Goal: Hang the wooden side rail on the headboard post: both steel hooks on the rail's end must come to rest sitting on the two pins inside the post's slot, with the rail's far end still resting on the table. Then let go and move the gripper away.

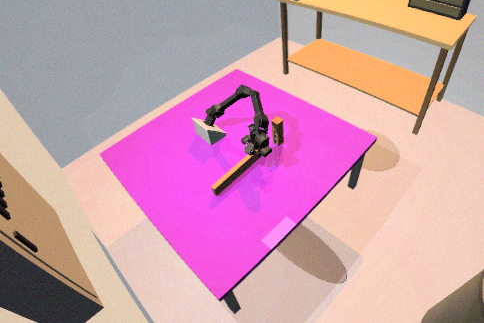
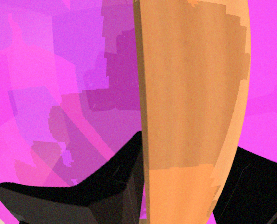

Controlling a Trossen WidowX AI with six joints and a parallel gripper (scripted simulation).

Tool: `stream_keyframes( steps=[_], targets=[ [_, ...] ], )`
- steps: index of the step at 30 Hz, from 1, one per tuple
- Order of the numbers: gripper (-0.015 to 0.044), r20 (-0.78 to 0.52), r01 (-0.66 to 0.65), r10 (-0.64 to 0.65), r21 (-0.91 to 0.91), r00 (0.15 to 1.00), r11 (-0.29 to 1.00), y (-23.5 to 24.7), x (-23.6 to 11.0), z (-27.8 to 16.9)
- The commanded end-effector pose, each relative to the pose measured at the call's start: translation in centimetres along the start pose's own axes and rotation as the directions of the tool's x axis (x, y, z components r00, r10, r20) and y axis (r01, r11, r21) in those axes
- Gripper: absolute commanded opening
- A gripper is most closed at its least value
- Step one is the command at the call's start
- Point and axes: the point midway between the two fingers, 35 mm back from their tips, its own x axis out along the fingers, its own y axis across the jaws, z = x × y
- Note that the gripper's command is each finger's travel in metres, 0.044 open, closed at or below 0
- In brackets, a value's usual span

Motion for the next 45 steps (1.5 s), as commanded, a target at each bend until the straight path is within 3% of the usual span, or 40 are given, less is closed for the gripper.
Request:
stream_keyframes(
  steps=[1, 45],
  targets=[
    [0.0000, 0.007, -0.020, 0.020, -0.011, 1.000, 1.000, 0.32, -0.89, 0.01],
    [0.0000, 0.007, -0.020, 0.020, -0.011, 1.000, 1.000, 0.30, -1.62, 0.01]
  ],
)
